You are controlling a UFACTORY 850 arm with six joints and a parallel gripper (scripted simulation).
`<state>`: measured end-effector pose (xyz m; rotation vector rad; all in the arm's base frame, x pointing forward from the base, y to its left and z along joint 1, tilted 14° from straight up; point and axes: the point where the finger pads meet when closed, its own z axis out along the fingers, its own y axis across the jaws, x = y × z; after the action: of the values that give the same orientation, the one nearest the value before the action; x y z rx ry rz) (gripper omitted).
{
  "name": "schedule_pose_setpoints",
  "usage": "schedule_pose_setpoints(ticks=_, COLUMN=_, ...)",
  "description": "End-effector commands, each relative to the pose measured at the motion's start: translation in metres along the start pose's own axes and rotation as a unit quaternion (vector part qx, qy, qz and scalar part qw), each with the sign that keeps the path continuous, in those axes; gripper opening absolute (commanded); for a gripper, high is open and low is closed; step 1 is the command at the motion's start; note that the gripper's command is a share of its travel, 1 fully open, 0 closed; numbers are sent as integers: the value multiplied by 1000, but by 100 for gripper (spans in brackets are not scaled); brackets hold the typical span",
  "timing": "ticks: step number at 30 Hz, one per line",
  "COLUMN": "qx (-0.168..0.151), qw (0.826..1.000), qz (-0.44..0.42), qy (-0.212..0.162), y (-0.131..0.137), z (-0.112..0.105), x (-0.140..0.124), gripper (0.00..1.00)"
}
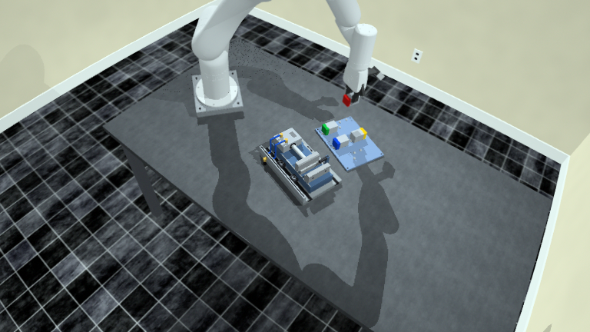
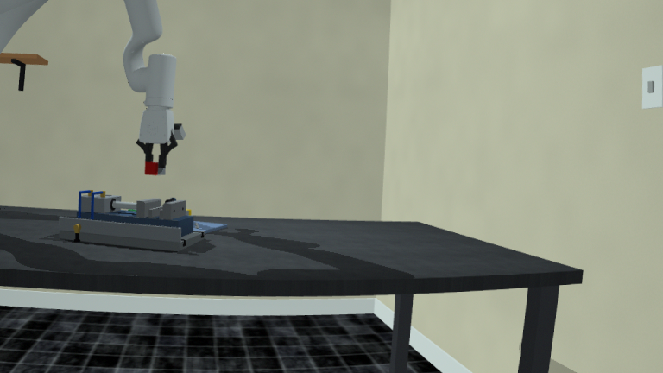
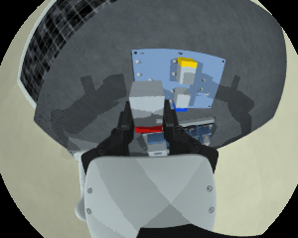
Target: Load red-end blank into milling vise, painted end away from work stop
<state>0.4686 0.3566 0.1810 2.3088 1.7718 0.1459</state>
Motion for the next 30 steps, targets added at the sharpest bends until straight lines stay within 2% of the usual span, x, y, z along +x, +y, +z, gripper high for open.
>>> schedule_pose_setpoints(ticks=1, qx=-1, qw=1000, qz=0, qy=1, y=1, z=-1, x=1, gripper=0)
schedule_pose_setpoints(ticks=30, qx=-1, qw=1000, qz=0, qy=1, y=1, z=2, x=1, gripper=0)
